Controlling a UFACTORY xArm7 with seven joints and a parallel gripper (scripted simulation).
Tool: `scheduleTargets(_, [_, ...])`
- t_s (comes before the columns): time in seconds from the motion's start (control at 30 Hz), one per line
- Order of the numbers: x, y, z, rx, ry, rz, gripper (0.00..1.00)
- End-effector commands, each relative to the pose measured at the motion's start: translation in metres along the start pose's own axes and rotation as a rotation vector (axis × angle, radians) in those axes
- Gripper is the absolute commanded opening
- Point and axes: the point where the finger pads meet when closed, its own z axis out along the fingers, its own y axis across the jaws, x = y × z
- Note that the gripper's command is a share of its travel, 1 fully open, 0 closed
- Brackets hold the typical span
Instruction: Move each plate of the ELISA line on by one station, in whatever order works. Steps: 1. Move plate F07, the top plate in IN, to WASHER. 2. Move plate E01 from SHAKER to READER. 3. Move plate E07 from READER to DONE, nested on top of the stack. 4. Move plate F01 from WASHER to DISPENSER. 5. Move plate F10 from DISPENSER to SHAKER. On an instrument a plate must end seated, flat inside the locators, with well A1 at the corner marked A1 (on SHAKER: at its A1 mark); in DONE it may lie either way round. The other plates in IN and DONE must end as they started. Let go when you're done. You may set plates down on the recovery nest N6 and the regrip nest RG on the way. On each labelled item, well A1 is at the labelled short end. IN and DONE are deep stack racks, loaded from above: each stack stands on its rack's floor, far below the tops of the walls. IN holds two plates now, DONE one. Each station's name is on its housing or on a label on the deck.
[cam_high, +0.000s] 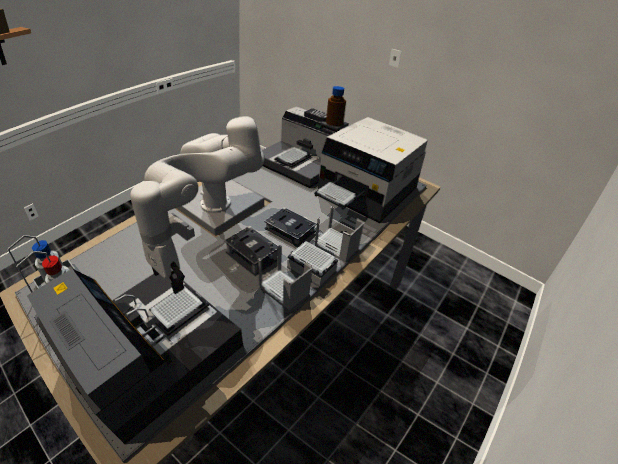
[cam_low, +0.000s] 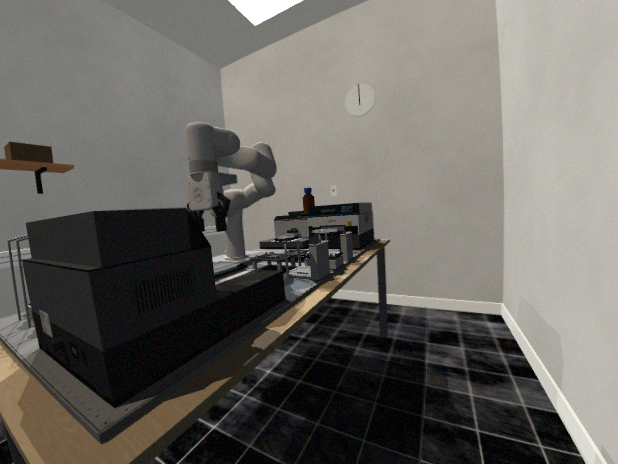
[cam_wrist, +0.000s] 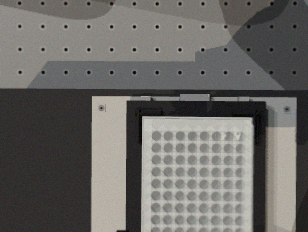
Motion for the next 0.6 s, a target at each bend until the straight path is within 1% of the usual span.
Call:
scheduleTargets(0.0, [0.0,0.0,-0.004,-0.002,-0.003,0.0,1.0])
scheduleTargets(0.27, [-0.001,0.0,-0.004,-0.002,-0.003,0.0,1.0])
scheduleTargets(0.47, [0.018,-0.001,-0.004,-0.001,-0.003,-0.24,1.0])
scheduleTargets(0.5, [0.018,-0.001,-0.004,-0.001,-0.003,-0.242,1.0])
scheduleTargets(0.57, [0.025,-0.001,-0.004,-0.001,-0.003,-0.322,1.0])
